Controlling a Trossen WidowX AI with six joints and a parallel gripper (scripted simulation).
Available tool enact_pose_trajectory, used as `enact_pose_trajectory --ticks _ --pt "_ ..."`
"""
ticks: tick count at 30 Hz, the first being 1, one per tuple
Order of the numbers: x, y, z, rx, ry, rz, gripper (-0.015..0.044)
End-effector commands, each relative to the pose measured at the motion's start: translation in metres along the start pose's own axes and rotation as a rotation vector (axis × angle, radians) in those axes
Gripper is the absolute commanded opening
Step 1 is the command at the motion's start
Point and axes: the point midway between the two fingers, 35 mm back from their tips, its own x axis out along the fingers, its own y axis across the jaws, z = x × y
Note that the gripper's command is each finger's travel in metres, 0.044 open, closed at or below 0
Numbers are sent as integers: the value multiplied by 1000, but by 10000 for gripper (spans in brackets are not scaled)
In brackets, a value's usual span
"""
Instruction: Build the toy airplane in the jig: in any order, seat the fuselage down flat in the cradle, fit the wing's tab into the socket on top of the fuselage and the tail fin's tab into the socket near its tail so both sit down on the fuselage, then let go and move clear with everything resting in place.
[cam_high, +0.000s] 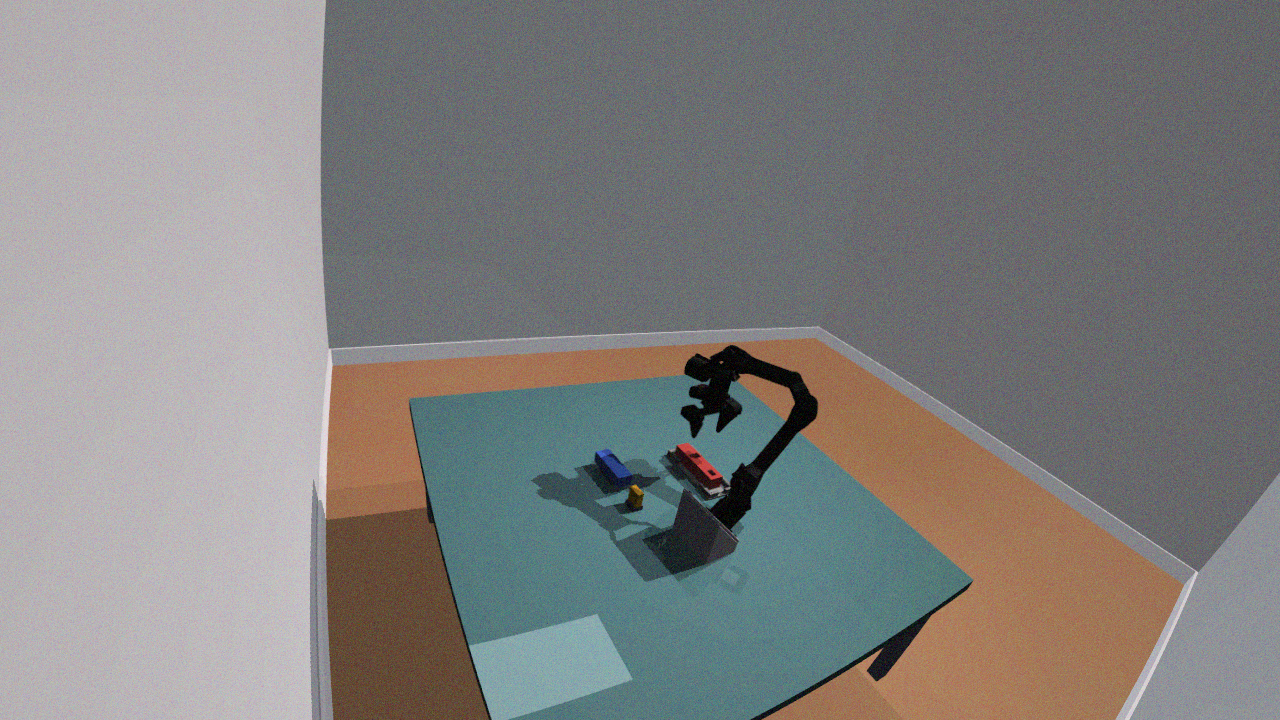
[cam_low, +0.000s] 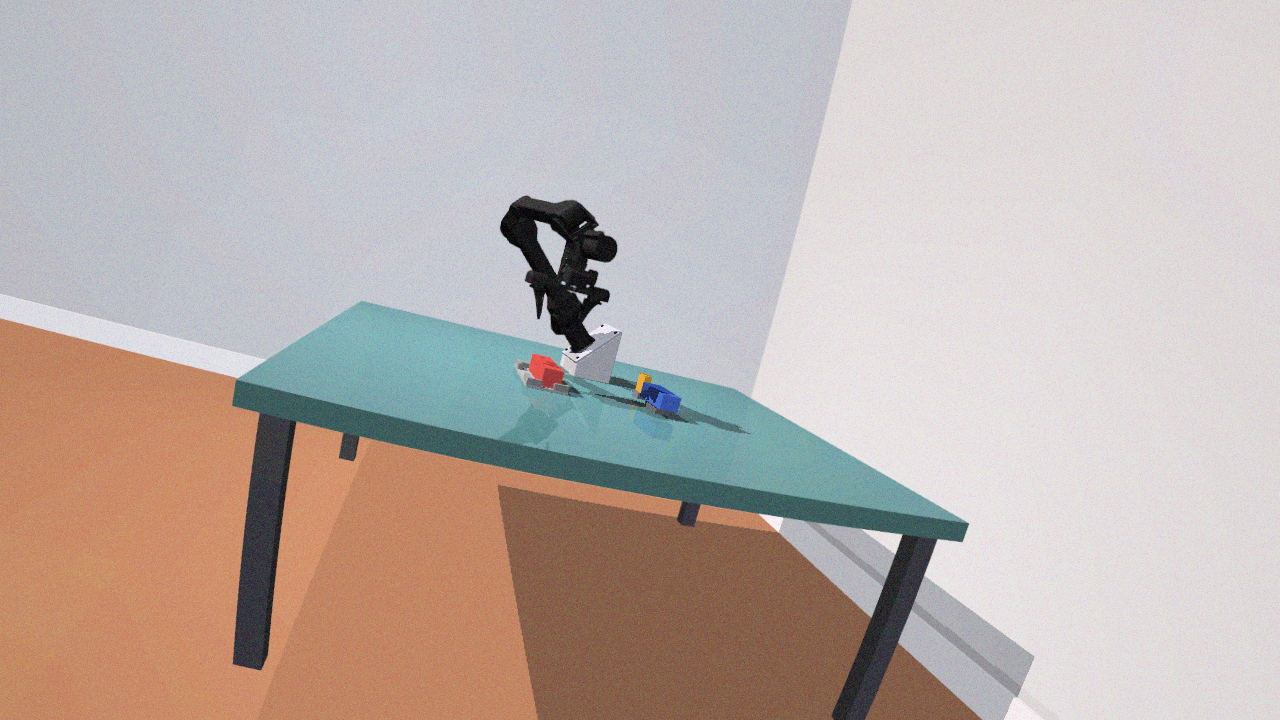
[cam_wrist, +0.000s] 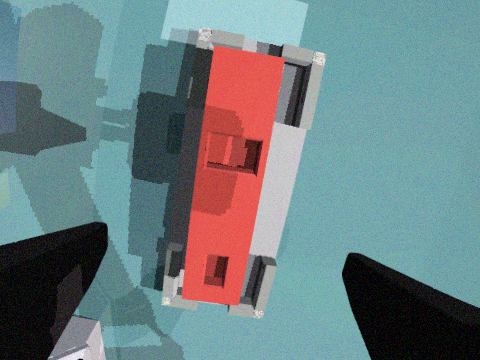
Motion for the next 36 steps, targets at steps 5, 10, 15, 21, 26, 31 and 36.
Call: enact_pose_trajectory --ticks 5,10,15,21,26,31,36 --pt "-1 19 13 -43 -4 4 440" --pt "-6 79 42 -68 -28 11 440" --pt "-5 153 63 -51 -17 21 440" --pt "7 245 67 -24 2 18 440" --pt "9 256 66 -20 4 16 440" --pt "12 256 66 -20 4 16 440" --pt "52 256 66 -20 4 15 440"
